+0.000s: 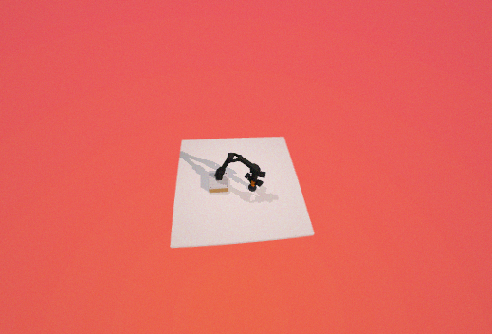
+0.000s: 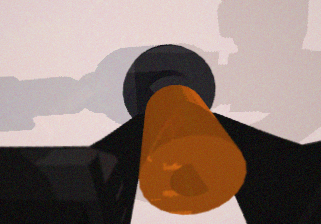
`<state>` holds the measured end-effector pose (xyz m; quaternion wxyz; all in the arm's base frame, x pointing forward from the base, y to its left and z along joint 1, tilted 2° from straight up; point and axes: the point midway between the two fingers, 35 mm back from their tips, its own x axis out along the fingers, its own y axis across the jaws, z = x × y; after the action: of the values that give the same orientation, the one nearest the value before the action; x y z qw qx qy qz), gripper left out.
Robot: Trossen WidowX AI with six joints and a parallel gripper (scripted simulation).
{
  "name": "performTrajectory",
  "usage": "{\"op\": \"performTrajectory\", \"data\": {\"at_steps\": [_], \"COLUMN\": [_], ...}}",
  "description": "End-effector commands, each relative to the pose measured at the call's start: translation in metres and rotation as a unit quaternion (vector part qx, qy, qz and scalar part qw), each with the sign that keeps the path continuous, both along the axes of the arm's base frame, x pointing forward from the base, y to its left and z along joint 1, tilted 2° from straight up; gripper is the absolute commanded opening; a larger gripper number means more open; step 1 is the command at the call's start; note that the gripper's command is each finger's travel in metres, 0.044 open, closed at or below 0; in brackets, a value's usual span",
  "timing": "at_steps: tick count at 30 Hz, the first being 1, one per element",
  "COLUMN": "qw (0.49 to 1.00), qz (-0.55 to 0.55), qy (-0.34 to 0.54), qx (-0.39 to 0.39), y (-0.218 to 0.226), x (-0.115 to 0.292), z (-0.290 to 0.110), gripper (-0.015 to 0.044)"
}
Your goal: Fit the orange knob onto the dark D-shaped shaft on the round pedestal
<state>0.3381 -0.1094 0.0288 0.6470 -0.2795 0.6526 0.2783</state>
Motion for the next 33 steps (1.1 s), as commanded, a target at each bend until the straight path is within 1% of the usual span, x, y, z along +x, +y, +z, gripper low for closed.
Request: {"op": "performTrajectory", "data": {"at_steps": [1,12,18,21,25,33], "qw": [1.000,1.000,1.000,1.000,0.995,0.994], "qz": [0.003,0.003,0.003,0.030,0.102,0.107], "qy": [-0.001,-0.001,-0.001,-0.001,0.000,0.000], "qx": [-0.001,-0.001,-0.001,-0.001,0.000,0.000], "y": [-0.0002,0.0000,-0.0003,-0.0004,-0.0007,-0.0004], "x": [0.0004,0.0002,0.0009,0.0011,0.0012,0.0006], "z": [-0.0002,-0.0012,0.0046,0.0047,0.0038,0.0004], "gripper": [0.0000,0.0000,0.0000,0.0000,0.0000,0.0000]}}
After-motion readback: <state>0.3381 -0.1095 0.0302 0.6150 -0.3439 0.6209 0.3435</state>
